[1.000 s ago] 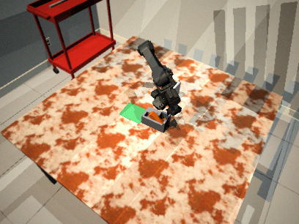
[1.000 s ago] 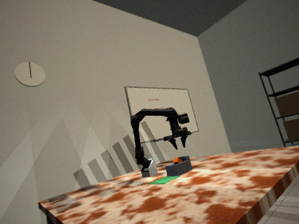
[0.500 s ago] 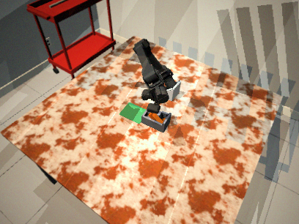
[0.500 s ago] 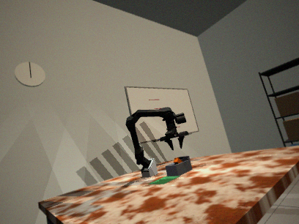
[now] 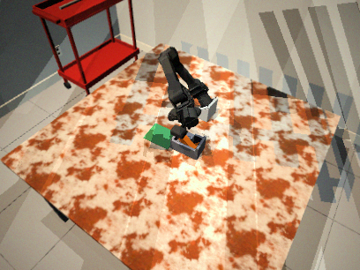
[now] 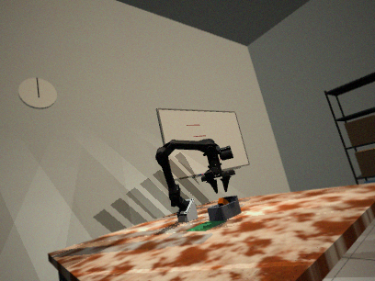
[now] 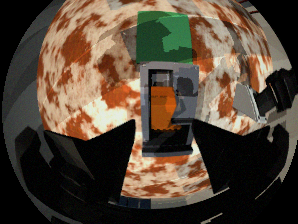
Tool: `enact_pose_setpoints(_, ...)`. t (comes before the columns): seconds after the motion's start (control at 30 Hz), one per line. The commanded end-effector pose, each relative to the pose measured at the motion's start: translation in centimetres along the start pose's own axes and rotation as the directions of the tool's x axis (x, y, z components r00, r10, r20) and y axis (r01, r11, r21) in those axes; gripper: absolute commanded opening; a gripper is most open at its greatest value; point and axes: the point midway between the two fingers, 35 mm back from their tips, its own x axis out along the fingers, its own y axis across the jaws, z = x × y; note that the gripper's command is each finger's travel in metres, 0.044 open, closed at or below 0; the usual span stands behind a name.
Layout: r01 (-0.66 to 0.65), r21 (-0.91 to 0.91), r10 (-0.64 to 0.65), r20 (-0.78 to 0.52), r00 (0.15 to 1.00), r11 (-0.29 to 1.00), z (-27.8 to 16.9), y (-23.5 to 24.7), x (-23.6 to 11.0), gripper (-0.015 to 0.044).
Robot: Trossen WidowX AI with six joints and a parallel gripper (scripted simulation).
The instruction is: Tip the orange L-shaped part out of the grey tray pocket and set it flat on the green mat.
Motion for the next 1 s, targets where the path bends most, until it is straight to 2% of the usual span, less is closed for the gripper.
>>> enact_pose_setpoints(0.0, -0.001, -0.003, 0.001, 0.005, 1.000, 1.000, 0.1, -0.1, 0.9, 0.0280)
enact_pose_setpoints(0.97, -0.002, -0.003, 0.002, 0.007, 1.000, 1.000, 0.2, 0.0, 5.4, 0.0280)
